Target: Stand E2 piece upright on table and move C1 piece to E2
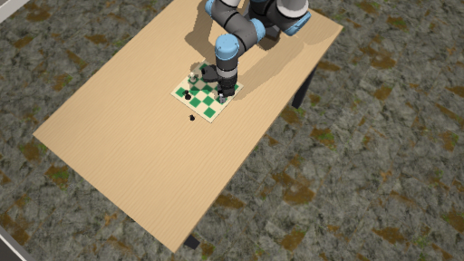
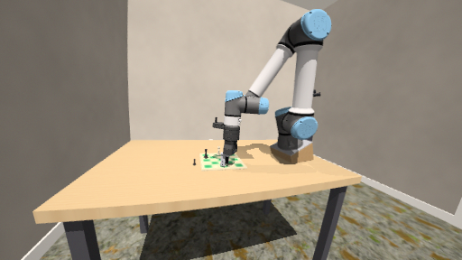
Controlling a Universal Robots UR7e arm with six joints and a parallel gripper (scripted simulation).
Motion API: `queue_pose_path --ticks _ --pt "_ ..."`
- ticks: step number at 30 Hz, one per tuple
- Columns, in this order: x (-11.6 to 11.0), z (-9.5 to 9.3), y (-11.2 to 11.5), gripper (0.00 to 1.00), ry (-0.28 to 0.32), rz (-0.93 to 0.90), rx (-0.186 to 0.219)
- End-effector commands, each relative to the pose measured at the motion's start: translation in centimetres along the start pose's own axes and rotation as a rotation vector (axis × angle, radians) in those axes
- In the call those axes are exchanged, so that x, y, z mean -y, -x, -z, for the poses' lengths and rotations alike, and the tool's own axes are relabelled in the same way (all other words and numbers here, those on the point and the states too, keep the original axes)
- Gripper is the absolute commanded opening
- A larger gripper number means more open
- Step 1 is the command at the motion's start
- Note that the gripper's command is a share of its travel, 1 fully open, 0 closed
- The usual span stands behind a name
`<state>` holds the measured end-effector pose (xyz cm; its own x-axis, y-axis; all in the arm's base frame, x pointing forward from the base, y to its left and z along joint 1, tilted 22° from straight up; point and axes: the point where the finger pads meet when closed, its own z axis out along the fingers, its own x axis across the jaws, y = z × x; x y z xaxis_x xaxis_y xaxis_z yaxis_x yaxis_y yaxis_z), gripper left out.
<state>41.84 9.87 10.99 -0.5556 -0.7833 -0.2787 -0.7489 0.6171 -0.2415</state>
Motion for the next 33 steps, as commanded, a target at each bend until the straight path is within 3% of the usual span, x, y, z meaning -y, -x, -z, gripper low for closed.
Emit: queue_pose_path --ticks 1,20,21,33 --pt "0.03 0.03 0.03 0.68 -0.001 0.0 0.001" --pt "0.03 0.03 0.03 0.68 -0.001 0.0 0.001" --pt "0.03 0.03 0.03 0.0 -0.001 0.0 0.001" --pt "0.03 0.03 0.03 0.0 -0.001 0.0 0.001"
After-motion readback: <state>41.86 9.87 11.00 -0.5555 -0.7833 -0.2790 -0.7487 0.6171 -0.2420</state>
